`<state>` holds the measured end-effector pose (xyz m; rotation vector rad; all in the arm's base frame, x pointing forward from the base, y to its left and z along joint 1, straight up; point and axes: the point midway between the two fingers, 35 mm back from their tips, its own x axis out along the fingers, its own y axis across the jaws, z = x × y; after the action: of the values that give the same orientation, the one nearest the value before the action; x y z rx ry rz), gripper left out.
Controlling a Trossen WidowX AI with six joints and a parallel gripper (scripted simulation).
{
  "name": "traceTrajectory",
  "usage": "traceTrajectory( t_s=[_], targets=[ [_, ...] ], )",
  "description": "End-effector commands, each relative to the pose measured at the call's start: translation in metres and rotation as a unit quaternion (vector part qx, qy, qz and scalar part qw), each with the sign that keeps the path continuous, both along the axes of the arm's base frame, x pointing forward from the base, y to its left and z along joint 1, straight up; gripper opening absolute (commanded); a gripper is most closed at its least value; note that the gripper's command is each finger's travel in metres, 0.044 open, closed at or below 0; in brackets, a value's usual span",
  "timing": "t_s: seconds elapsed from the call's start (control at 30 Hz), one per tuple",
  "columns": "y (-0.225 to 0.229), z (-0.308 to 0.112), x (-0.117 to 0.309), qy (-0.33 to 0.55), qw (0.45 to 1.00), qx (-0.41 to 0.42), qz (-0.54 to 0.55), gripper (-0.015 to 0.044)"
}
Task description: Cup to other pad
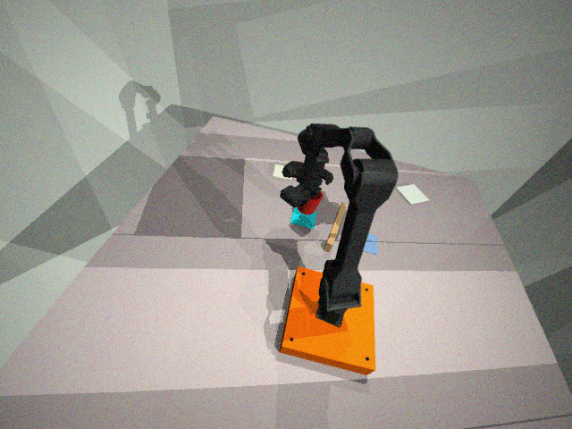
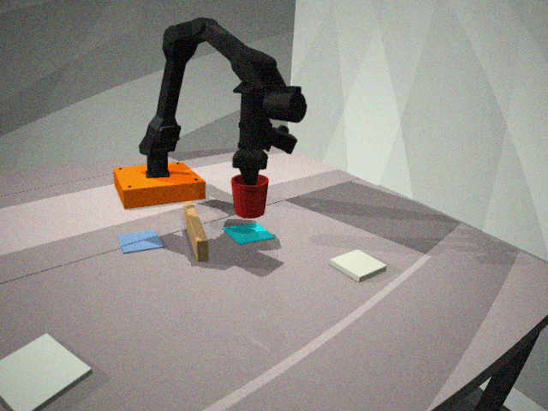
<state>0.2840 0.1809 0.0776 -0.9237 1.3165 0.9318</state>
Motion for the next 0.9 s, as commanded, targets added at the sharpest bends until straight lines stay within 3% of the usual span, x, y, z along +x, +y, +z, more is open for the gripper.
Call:
traceTrajectory(
  t_s=[0.0, 0.87],
  targets=[
    [-0.001, -0.008, -0.001, 0.003, 1.0, -0.003, -0.001, 0.0],
    [0.001, -0.037, 0.0, 0.001, 1.0, -0.001, 0.0, 0.0]
  ],
)
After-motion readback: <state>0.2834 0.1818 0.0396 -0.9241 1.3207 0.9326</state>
